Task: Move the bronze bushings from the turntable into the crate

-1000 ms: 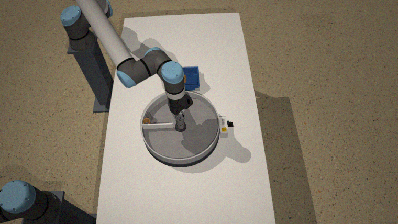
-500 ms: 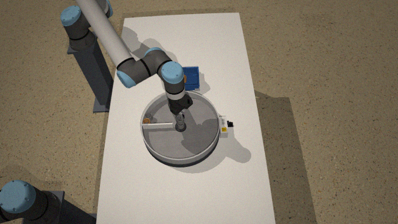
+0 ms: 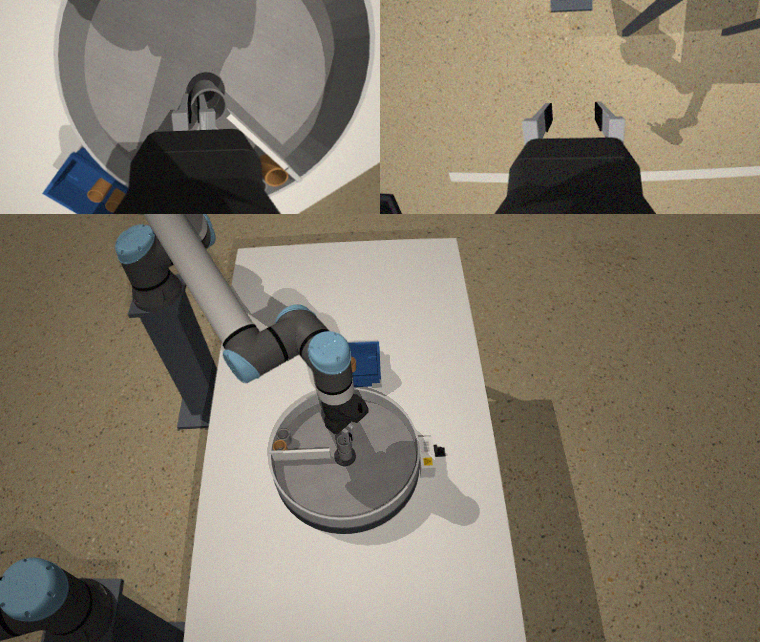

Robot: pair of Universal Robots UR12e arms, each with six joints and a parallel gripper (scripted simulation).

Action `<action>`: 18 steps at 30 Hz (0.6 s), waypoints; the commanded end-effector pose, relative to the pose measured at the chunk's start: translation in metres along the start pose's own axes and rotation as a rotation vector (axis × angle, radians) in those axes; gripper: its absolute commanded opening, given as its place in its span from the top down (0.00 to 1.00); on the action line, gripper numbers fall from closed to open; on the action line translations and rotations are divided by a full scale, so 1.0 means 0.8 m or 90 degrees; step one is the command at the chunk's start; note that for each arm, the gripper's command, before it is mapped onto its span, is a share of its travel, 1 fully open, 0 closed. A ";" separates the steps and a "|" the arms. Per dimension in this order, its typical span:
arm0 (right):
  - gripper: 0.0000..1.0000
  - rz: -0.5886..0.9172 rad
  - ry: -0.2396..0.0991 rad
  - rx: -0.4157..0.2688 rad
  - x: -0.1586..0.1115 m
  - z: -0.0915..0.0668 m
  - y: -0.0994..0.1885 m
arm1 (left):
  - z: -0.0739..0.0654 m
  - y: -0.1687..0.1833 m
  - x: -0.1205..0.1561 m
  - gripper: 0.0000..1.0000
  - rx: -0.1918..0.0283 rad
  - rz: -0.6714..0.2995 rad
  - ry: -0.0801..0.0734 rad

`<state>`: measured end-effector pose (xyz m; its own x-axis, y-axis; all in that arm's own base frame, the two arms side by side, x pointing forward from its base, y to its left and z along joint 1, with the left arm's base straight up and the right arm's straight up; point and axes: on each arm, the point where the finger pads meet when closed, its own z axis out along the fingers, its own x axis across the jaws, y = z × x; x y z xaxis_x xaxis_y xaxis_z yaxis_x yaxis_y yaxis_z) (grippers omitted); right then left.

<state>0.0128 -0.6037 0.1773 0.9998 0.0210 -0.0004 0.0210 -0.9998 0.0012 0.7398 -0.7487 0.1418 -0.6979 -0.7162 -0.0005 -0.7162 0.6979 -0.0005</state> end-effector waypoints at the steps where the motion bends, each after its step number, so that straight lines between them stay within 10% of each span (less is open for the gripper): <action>1: 0.00 -0.001 0.000 0.001 0.001 0.000 0.000 | 0.002 0.001 0.003 1.00 0.000 0.001 0.001; 18: 0.00 -0.001 0.000 0.001 0.001 0.000 0.000 | 0.005 0.002 0.004 1.00 0.000 0.001 0.001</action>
<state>0.0128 -0.6037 0.1773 0.9998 0.0210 -0.0004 0.0210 -0.9998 0.0012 0.7391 -0.7487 0.1379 -0.6979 -0.7162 -0.0005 -0.7162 0.6979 -0.0005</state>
